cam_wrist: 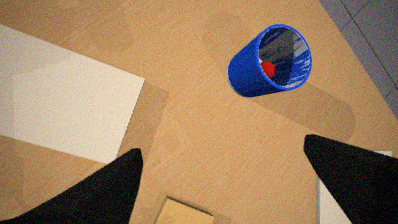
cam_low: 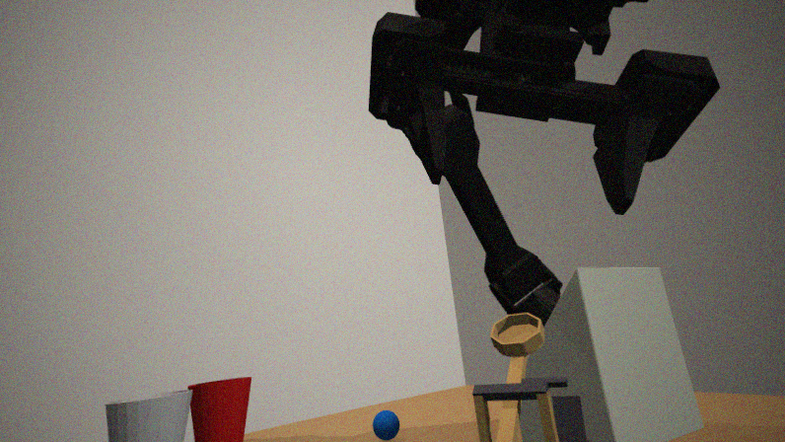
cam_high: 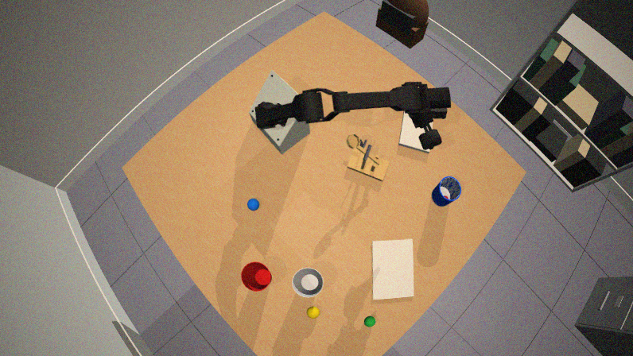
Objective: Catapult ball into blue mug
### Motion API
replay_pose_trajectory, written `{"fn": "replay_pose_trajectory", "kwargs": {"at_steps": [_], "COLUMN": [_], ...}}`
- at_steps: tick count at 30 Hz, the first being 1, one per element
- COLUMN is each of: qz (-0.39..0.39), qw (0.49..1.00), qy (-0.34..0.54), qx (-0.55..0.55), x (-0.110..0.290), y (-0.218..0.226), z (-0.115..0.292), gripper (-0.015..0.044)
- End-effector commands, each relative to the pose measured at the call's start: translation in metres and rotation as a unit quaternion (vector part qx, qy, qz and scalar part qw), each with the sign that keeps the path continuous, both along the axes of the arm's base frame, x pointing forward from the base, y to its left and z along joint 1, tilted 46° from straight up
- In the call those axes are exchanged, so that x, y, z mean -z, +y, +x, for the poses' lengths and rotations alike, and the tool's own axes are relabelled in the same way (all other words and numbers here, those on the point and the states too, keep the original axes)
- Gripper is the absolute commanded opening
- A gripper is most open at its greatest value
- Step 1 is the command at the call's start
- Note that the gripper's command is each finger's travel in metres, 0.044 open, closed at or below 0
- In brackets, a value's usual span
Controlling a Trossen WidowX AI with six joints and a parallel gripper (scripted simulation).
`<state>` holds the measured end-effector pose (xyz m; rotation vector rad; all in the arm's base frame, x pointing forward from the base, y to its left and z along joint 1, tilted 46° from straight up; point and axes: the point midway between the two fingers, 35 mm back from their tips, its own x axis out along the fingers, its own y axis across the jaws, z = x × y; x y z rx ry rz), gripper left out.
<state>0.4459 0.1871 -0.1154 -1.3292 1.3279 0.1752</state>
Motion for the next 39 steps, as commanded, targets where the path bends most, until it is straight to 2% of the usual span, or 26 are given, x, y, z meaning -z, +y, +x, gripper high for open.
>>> {"fn": "replay_pose_trajectory", "kwargs": {"at_steps": [1, 14, 39], "qz": [0.042, 0.158, 0.159], "qw": [0.997, 0.960, 0.959], "qy": [-0.046, -0.190, -0.195], "qx": [0.034, 0.128, 0.128], "x": [-0.016, -0.074, -0.079], "y": [-0.002, -0.021, -0.023], "z": [0.027, 0.106, 0.101], "gripper": [0.0440, 0.0440, 0.0440]}}
